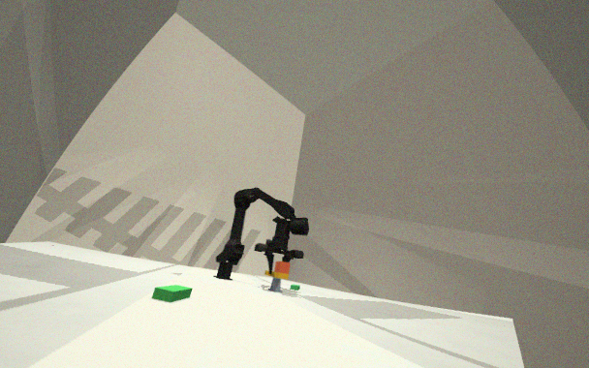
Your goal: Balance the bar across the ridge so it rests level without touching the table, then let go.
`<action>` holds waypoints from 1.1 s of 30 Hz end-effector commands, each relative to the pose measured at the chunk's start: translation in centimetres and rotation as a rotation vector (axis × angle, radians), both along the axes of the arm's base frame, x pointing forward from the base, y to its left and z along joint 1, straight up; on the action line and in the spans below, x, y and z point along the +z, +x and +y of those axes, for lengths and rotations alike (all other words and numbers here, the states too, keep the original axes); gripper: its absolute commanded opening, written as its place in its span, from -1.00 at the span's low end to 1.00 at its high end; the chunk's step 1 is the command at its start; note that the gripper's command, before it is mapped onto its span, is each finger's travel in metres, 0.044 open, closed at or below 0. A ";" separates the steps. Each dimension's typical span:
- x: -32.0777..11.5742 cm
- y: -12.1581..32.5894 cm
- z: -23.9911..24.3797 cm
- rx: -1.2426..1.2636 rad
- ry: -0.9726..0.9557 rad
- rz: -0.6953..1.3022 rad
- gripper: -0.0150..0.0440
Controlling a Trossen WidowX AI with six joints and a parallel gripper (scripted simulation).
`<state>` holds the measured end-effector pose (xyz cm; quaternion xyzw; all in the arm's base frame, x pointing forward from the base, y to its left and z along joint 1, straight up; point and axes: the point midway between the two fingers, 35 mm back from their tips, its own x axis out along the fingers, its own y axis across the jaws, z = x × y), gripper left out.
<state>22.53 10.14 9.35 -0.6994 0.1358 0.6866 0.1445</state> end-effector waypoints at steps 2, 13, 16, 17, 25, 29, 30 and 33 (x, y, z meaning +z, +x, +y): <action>0.0 0.0 0.0 0.000 0.000 0.000 0.09; 0.0 0.0 0.0 0.000 0.000 0.000 0.14; 0.0 0.0 0.0 0.000 0.000 0.000 0.14; 0.0 0.0 0.0 0.000 0.000 0.000 0.22; 0.0 0.0 0.0 0.000 0.000 0.000 0.94; 0.2 0.0 0.0 0.000 0.000 0.000 1.00; 0.8 0.1 0.1 0.000 0.000 0.000 1.00; 4.4 0.4 0.2 0.000 0.000 -0.001 1.00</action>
